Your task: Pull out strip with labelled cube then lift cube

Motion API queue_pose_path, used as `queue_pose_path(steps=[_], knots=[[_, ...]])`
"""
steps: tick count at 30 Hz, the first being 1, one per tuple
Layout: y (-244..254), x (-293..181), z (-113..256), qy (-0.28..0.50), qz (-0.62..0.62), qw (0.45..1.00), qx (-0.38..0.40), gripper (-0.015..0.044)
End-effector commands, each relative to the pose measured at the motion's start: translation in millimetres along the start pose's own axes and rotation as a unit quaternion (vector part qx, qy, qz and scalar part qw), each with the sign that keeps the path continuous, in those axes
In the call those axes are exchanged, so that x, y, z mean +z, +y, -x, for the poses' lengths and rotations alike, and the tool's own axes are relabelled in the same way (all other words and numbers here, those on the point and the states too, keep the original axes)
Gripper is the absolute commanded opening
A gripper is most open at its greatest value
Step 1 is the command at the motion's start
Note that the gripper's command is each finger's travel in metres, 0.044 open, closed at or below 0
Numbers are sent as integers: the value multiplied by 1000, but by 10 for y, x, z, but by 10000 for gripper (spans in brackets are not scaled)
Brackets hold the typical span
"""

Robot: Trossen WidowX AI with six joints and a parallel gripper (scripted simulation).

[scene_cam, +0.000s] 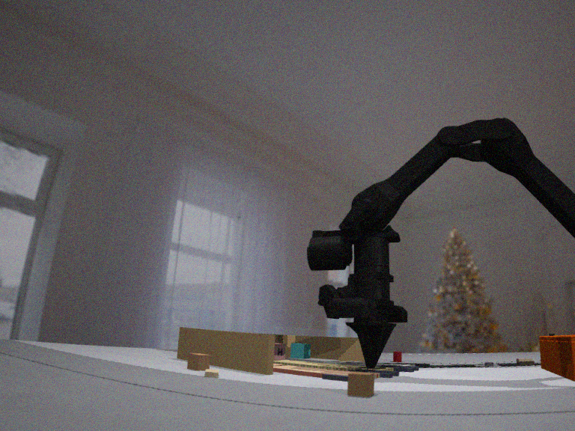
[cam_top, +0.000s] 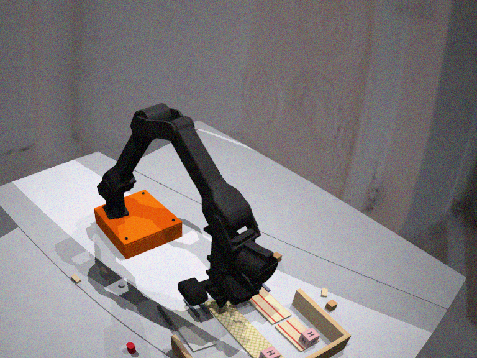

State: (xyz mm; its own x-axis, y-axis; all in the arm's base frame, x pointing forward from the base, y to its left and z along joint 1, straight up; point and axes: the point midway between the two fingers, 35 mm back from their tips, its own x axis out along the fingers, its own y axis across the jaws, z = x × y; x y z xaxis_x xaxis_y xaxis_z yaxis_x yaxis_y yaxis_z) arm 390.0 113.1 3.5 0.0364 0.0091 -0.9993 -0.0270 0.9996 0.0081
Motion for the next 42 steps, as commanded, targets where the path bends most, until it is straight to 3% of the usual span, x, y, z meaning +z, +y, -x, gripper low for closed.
queue_pose_path(steps=[1, 42], knots=[[4, 2, -5, -1, 1, 1000, 2, 0], [4, -77, -41, 0, 1, 1000, 2, 0]])
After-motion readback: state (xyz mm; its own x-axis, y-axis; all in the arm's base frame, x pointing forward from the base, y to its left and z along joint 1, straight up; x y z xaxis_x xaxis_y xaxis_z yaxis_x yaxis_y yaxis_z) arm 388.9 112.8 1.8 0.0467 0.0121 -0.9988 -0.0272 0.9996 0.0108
